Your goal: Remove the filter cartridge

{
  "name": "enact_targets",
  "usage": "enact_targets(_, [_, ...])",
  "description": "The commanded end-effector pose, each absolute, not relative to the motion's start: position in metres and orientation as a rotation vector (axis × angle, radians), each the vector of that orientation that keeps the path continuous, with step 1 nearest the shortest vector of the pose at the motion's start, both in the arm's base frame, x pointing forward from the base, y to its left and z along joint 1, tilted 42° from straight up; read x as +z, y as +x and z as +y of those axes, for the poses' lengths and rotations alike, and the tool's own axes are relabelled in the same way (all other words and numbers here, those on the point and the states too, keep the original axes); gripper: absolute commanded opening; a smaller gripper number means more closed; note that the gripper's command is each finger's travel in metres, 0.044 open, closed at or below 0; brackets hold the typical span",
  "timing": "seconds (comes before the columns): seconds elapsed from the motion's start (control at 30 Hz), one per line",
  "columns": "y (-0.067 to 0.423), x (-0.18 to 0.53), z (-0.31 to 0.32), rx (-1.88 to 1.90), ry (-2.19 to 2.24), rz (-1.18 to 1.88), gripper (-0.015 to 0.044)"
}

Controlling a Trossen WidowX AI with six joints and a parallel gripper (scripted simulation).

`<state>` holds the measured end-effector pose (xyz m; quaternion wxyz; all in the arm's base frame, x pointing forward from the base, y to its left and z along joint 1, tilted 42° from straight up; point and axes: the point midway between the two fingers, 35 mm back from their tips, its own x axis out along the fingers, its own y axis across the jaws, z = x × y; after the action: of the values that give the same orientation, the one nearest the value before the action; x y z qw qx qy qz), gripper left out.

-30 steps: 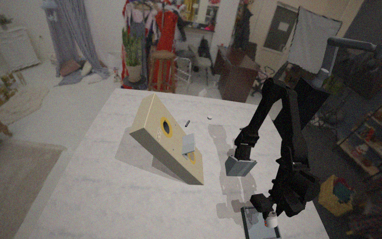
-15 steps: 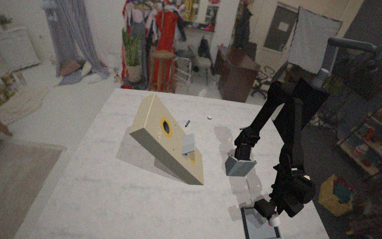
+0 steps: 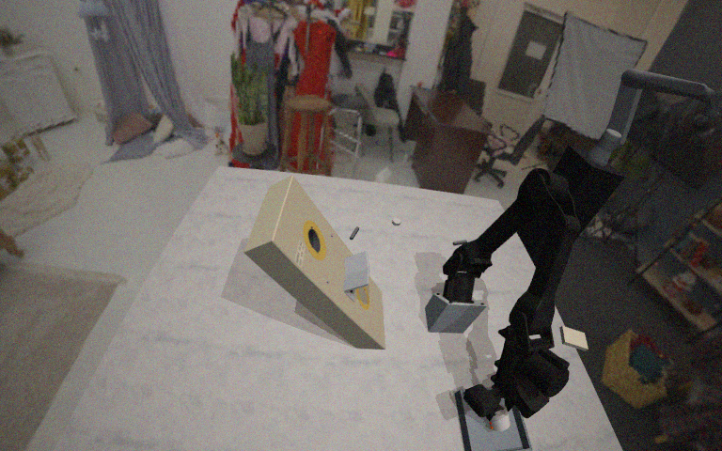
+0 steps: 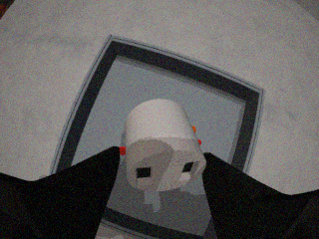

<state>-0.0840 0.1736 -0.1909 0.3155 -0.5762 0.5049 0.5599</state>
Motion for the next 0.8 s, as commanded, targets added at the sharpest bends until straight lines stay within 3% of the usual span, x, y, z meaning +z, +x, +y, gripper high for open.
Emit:
enact_targets(0.0, [-0.084, -0.191, 0.174, 1.475, -1.518, 1.330, 0.0026])
enact_targets(0.53, [-0.084, -0.191, 0.174, 1.475, -1.518, 1.330, 0.0440])
enact_targets(0.77, [-0.087, -0.160, 0.204, 1.474, -1.518, 1.330, 0.0440])
